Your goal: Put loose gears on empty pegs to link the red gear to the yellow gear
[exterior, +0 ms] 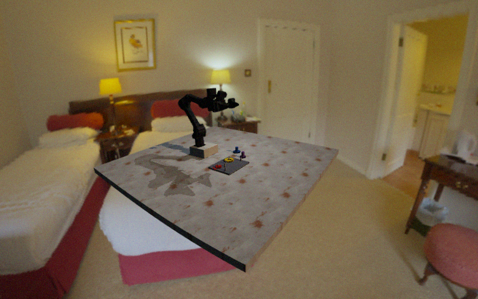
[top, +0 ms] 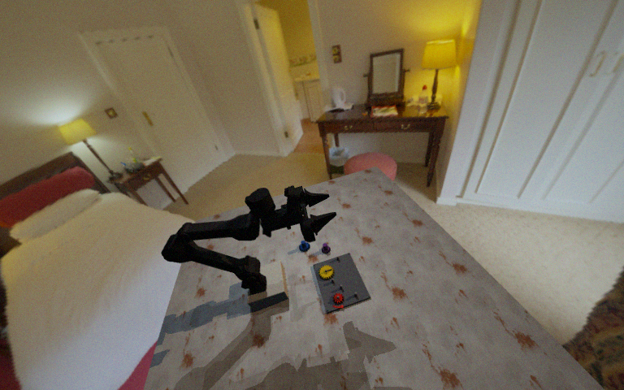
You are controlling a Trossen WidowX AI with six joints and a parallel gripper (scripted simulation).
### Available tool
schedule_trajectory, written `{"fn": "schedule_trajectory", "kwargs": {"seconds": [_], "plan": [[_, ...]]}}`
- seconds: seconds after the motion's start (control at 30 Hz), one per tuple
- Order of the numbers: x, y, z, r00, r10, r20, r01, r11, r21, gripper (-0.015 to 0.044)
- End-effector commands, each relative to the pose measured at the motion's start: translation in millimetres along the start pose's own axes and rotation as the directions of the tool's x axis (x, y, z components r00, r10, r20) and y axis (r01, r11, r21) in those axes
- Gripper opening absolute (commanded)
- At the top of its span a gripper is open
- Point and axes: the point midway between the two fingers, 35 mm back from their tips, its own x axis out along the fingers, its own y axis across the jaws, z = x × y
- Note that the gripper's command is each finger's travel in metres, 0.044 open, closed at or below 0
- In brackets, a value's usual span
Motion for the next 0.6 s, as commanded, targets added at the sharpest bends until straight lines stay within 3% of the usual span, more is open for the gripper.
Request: {"fn": "schedule_trajectory", "kwargs": {"seconds": [0.0, 0.1, 0.27, 0.4, 0.57], "plan": [[0.5, 0.8, -1.0, 1.000, 0.002, -0.005, -0.002, 1.000, 0.003, 0.0426], [7.8, 12.4, -16.7, 0.996, 0.038, -0.081, -0.034, 0.998, 0.054, 0.0440], [21.1, 59.8, -78.1, 0.917, 0.163, -0.365, -0.080, 0.970, 0.231, 0.0440], [14.0, 101.1, -132.1, 0.768, 0.236, -0.595, -0.024, 0.940, 0.342, 0.0440], [-17.9, 142.6, -195.6, 0.500, 0.244, -0.831, 0.128, 0.928, 0.349, 0.0440]]}}
